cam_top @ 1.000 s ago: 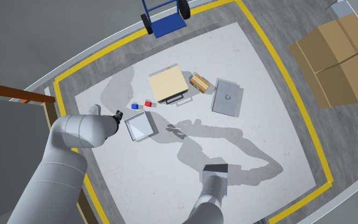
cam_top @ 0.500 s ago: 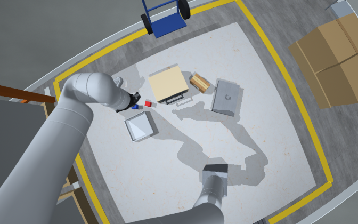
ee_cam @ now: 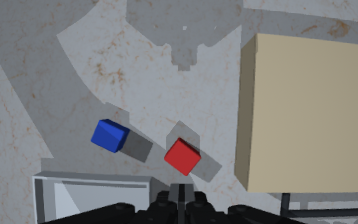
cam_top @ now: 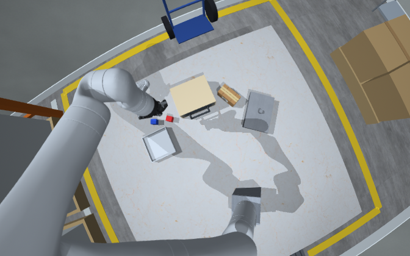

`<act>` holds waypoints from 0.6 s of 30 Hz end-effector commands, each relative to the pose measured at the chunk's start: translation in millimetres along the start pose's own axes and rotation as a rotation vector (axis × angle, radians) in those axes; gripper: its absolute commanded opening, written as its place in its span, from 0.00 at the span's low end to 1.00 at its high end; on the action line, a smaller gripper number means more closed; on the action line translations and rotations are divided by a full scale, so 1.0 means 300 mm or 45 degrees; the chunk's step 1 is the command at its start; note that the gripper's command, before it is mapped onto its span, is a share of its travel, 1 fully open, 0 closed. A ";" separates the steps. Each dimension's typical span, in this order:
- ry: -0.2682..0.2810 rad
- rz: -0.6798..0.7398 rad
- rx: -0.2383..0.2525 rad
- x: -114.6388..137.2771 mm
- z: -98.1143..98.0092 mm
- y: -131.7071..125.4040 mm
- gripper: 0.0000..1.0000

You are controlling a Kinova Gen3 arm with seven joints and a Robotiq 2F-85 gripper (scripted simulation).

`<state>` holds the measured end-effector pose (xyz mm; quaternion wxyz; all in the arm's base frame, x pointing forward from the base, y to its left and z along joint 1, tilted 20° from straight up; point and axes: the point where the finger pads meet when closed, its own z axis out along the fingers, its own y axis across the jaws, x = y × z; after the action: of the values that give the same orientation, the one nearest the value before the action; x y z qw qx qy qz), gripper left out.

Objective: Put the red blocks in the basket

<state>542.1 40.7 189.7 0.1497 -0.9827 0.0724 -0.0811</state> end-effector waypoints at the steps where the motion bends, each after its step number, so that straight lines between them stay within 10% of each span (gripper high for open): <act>1: 0.003 0.000 0.000 0.002 -0.003 0.000 0.10; 18: -0.001 0.100 0.000 0.000 -0.001 0.003 0.10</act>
<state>541.7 40.3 188.9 0.1522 -0.9801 0.1022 -0.0755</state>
